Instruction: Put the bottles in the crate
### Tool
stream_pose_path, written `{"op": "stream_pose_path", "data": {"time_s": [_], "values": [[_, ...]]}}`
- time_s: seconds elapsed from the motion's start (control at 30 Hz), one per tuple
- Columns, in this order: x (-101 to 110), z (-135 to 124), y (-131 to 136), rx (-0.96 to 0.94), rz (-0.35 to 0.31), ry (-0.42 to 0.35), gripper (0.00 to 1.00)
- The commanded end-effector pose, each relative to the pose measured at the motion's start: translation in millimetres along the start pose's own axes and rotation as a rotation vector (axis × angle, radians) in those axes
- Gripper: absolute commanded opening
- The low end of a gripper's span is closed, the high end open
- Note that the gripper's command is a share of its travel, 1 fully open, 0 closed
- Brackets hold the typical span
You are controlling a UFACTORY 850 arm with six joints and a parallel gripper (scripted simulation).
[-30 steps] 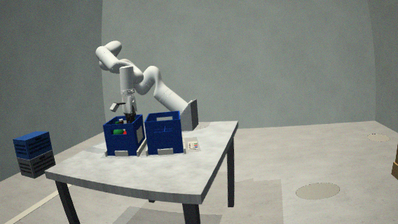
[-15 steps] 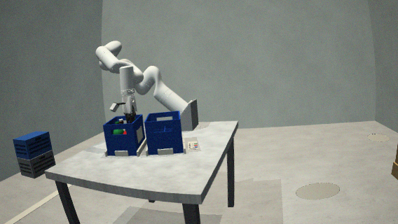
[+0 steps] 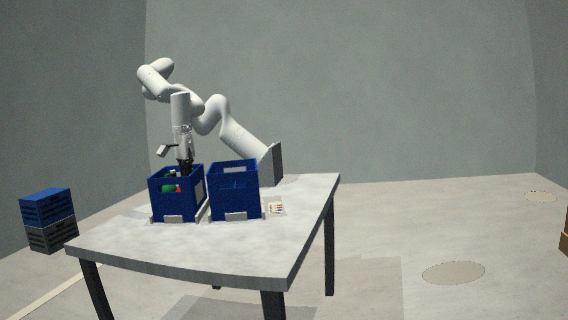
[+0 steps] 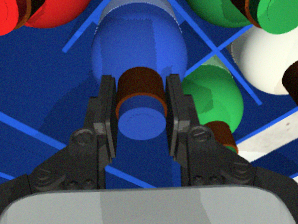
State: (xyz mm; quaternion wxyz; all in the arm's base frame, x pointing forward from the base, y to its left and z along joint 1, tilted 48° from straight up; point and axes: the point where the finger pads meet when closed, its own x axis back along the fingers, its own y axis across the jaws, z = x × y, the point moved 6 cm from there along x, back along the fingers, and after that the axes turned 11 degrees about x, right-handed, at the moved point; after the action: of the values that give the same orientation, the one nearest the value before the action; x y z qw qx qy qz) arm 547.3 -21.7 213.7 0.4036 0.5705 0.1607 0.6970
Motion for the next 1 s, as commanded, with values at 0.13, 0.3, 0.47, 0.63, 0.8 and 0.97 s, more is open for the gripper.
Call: {"op": "stream_pose_path", "data": {"time_s": [0.13,0.3,0.47,0.63,0.8,0.97], "values": [[10.9,0.4,-0.1,0.000,0.001,0.001,0.00],[19.2,0.4,-0.1,0.000,0.001,0.001,0.00],[25.9,0.4,-0.1,0.000,0.001,0.001,0.00],[32.6,0.4,-0.1,0.000,0.001,0.001,0.00],[40.9,0.4,-0.1,0.000,0.001,0.001,0.00],[49.3,0.4,-0.1,0.000,0.001,0.001,0.00]]}}
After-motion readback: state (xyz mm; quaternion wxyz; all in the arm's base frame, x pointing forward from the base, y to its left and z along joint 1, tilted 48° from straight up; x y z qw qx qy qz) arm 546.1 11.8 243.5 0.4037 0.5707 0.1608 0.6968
